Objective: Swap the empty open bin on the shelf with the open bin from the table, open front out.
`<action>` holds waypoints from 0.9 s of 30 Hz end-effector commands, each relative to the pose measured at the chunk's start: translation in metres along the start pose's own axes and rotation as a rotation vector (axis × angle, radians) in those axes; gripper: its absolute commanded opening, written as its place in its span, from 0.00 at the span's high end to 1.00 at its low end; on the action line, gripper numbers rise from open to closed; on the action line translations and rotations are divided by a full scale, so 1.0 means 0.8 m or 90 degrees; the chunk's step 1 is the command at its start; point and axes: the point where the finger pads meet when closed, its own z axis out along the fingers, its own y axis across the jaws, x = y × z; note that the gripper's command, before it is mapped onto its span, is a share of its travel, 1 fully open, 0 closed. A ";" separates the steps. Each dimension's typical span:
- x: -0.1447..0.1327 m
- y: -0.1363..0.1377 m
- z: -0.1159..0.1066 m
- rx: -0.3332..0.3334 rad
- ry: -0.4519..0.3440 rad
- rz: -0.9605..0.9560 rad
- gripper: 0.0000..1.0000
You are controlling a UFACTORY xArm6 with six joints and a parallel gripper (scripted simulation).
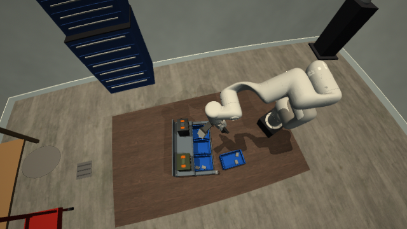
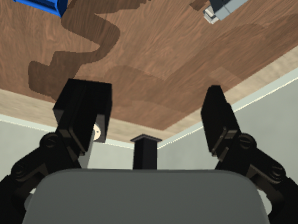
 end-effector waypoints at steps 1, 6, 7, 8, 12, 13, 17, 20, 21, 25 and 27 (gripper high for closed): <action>0.002 -0.007 0.002 -0.002 0.013 -0.097 0.00; 0.004 -0.014 0.006 -0.006 0.020 -0.194 0.00; 0.004 -0.016 0.007 -0.007 0.021 -0.213 0.00; 0.004 -0.017 0.008 -0.008 0.023 -0.232 0.00; 0.004 -0.020 0.010 -0.010 0.025 -0.271 0.00; 0.004 -0.022 0.010 -0.012 0.026 -0.290 0.00; 0.005 -0.028 0.014 -0.016 0.031 -0.366 0.00; 0.005 -0.032 0.016 -0.020 0.035 -0.423 0.00; 0.006 -0.033 0.017 -0.022 0.036 -0.442 0.00; 0.006 -0.039 0.020 -0.028 0.040 -0.516 0.00; 0.006 -0.042 0.022 -0.031 0.041 -0.553 0.00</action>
